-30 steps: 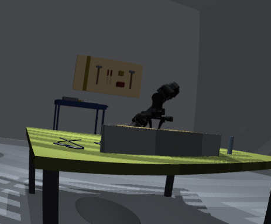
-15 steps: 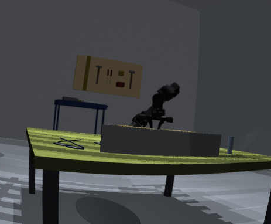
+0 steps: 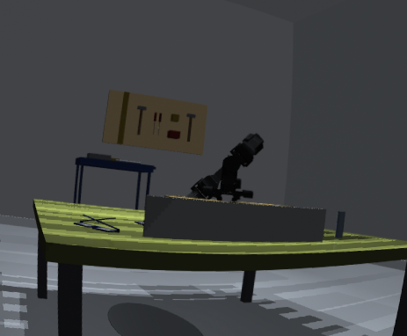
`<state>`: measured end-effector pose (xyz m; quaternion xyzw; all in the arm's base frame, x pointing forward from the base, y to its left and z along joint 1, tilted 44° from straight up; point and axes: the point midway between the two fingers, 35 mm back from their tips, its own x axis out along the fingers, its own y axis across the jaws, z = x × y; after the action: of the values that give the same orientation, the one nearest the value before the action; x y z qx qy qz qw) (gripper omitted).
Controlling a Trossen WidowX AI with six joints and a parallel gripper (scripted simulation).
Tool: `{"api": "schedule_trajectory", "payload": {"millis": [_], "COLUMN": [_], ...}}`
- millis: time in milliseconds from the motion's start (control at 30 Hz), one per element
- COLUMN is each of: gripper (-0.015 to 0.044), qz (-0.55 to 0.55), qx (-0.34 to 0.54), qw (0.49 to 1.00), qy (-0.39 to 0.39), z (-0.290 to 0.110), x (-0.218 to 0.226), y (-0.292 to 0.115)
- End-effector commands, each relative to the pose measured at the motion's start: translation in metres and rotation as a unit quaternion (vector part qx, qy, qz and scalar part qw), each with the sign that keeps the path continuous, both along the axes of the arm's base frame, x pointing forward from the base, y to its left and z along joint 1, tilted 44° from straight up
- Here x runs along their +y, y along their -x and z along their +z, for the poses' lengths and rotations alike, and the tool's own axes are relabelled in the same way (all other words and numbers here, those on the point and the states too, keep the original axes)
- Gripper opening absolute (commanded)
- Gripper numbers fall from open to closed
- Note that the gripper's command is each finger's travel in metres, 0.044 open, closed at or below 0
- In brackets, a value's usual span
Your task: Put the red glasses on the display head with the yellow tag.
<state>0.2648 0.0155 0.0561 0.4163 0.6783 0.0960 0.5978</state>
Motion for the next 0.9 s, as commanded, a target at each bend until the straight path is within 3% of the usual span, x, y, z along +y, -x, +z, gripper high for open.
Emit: {"api": "schedule_trajectory", "payload": {"millis": [0, 867], "gripper": [0.0120, 0.0120], "qz": [-0.001, 0.000], "qx": [0.003, 0.003], "qw": [1.000, 1.000], "qy": [-0.003, -0.005], "z": [-0.005, -0.023], "x": [0.006, 0.022], "y": [0.001, 0.002]}}
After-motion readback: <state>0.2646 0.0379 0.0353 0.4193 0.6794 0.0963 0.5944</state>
